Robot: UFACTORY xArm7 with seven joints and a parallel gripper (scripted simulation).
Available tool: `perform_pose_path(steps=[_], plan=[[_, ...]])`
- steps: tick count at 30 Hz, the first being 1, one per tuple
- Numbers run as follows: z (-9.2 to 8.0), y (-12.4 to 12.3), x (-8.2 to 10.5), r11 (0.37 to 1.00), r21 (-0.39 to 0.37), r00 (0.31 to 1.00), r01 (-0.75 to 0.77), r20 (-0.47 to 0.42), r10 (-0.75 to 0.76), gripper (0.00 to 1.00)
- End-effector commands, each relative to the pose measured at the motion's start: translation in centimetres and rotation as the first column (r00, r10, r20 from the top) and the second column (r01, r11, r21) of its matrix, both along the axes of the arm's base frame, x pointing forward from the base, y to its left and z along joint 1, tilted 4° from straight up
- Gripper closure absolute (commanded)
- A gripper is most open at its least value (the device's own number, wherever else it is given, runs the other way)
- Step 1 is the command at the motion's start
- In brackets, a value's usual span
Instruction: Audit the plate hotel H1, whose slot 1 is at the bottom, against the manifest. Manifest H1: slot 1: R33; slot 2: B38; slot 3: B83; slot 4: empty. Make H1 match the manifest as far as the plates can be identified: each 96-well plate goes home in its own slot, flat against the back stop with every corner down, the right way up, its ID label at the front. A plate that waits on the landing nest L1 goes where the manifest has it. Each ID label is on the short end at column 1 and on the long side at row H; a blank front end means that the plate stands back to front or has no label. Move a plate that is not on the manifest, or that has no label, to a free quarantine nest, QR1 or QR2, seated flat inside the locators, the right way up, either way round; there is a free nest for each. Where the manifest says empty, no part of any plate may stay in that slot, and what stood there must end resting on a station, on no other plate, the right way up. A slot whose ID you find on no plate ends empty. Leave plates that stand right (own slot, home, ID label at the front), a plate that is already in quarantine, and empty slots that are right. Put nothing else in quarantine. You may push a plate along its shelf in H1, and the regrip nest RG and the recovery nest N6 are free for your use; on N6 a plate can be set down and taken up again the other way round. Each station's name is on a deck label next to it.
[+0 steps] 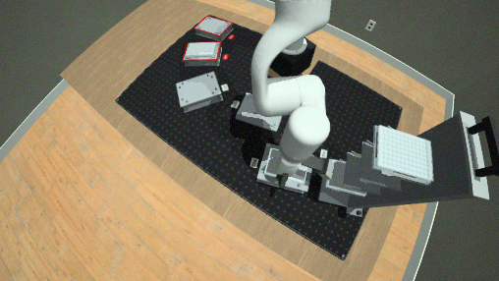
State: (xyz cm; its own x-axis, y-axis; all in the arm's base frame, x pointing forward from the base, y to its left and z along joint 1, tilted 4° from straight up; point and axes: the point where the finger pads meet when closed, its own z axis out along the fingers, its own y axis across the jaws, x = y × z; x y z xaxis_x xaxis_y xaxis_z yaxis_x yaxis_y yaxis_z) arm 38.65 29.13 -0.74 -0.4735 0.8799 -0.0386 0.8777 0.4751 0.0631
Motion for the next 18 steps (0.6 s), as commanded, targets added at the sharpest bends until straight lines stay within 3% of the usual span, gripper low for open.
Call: perform_pose_path(steps=[1, 18], plan=[[0.41, 0.11, 0.11, 1.000, 0.003, 1.000, 0.000, 0.004, 0.000, 1.00], [1.41, 0.12, 0.03, 1.000, 0.003, 1.000, 0.000, 0.004, 0.000, 1.00]])
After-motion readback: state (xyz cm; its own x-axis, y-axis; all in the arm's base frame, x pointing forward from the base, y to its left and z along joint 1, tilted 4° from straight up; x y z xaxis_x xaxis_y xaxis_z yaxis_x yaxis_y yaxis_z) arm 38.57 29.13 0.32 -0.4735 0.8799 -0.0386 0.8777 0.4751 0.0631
